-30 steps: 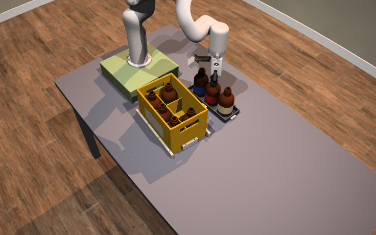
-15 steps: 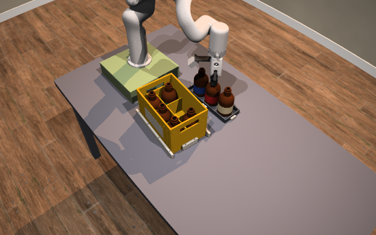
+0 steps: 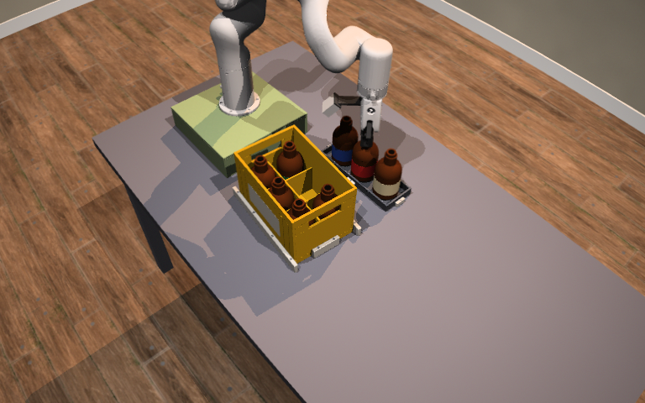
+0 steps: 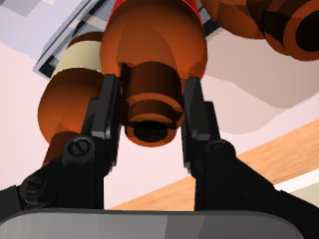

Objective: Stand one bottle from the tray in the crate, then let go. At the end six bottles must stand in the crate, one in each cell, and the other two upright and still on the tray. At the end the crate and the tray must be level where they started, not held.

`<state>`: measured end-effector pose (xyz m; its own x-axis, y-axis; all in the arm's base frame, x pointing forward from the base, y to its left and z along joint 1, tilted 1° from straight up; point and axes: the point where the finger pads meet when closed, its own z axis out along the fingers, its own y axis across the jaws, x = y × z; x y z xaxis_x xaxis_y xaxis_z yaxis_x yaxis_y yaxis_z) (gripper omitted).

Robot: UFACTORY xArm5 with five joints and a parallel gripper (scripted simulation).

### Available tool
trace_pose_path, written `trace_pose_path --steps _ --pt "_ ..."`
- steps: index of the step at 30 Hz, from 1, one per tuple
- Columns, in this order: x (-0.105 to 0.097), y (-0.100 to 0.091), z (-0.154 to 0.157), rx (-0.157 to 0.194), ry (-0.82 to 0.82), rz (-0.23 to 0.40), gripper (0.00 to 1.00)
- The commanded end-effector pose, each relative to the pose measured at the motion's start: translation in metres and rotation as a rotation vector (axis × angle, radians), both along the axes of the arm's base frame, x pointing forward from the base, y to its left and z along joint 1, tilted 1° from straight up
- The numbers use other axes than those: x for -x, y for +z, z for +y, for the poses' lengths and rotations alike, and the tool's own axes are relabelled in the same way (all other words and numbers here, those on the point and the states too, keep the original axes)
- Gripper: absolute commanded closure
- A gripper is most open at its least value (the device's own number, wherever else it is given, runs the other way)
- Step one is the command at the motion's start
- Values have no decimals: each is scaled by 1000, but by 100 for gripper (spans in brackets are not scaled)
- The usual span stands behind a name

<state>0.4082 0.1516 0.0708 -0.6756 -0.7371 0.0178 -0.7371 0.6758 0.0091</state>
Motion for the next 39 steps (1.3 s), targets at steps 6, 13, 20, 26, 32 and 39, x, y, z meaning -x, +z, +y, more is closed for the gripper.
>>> trace_pose_path --steps 6,13,20,26,32,39 --pt "-1 3 0 -1 0 -4 100" --pt "-2 7 0 -1 0 -4 100" --pt "-2 11 0 -1 0 -4 100" --pt "-3 18 0 -1 0 -4 100" --pt "-3 25 1 -1 0 -4 100" --pt "-4 31 1 -1 0 -4 100"
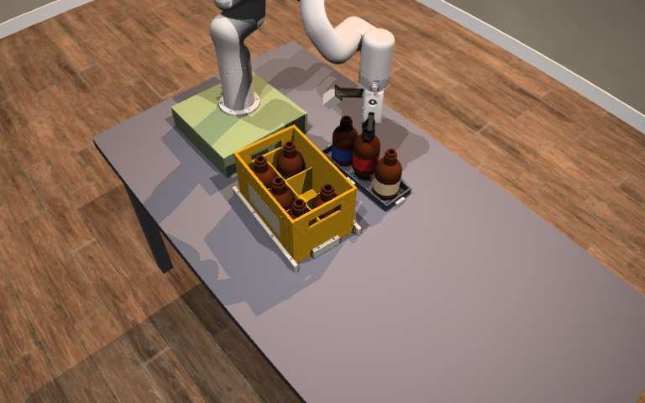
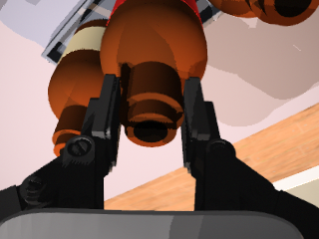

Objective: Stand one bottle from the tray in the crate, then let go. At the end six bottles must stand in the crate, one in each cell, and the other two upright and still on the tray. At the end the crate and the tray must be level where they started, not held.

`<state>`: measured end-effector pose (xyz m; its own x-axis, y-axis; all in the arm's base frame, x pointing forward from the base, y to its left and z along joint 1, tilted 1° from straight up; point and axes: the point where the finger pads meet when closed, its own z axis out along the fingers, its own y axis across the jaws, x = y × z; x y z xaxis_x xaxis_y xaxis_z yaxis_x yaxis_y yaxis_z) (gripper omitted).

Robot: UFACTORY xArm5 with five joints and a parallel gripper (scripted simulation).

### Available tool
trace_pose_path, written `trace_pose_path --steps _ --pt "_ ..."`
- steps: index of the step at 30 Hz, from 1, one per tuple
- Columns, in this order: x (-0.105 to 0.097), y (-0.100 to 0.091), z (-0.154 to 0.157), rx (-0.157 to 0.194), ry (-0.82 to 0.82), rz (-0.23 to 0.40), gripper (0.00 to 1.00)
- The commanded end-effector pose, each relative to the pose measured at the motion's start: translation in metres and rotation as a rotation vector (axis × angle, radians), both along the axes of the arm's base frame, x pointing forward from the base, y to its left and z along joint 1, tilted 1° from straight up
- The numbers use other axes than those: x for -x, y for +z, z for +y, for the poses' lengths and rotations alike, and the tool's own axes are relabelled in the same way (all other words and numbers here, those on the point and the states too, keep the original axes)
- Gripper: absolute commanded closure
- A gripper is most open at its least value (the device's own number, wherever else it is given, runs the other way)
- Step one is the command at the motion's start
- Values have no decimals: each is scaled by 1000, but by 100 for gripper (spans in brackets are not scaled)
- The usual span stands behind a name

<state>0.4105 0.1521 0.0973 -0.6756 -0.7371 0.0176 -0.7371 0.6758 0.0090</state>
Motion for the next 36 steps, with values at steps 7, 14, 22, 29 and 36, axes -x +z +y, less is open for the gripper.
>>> trace_pose_path --steps 7,14,22,29,36 --pt "-2 11 1 -1 0 -3 100" --pt "-2 13 1 -1 0 -3 100" --pt "-2 14 1 -1 0 -3 100" --pt "-2 14 1 -1 0 -3 100" --pt "-2 14 1 -1 0 -3 100"
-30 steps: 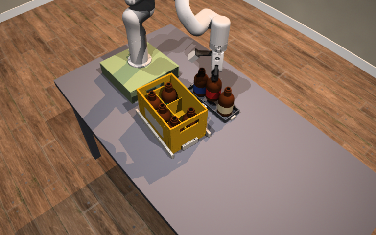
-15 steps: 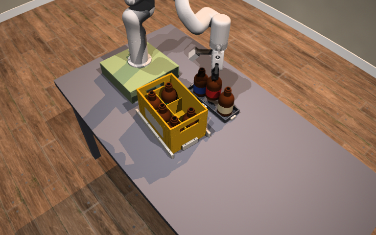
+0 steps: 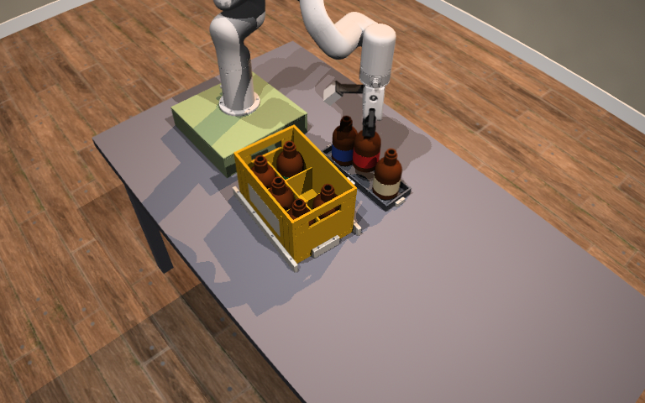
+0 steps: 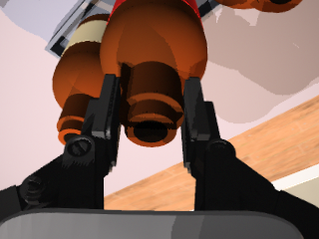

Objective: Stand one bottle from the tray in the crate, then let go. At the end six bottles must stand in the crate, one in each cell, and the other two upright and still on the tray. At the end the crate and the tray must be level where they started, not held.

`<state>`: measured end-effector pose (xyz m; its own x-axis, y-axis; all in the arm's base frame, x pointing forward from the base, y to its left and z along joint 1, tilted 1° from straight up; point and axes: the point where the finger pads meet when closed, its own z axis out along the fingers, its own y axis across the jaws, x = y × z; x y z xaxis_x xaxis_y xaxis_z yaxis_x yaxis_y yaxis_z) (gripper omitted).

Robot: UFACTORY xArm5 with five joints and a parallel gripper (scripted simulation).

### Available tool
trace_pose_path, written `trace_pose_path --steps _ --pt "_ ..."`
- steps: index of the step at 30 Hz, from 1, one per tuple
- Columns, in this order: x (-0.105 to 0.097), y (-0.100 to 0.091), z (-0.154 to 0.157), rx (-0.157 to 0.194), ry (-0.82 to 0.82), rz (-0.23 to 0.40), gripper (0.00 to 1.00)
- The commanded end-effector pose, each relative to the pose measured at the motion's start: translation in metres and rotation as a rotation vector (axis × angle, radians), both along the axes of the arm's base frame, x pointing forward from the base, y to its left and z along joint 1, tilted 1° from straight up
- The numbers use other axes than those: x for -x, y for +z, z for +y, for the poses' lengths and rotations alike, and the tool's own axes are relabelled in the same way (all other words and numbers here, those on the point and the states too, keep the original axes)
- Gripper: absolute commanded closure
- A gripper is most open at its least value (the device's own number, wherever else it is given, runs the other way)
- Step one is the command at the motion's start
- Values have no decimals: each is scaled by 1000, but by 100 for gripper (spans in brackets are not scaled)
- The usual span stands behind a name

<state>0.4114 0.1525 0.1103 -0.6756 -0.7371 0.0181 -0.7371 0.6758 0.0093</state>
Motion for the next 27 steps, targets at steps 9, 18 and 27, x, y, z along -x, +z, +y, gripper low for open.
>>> trace_pose_path --steps 9,18,27 --pt "-1 3 0 -1 0 -4 100" --pt "-1 7 0 -1 0 -4 100" --pt "-2 16 0 -1 0 -4 100"
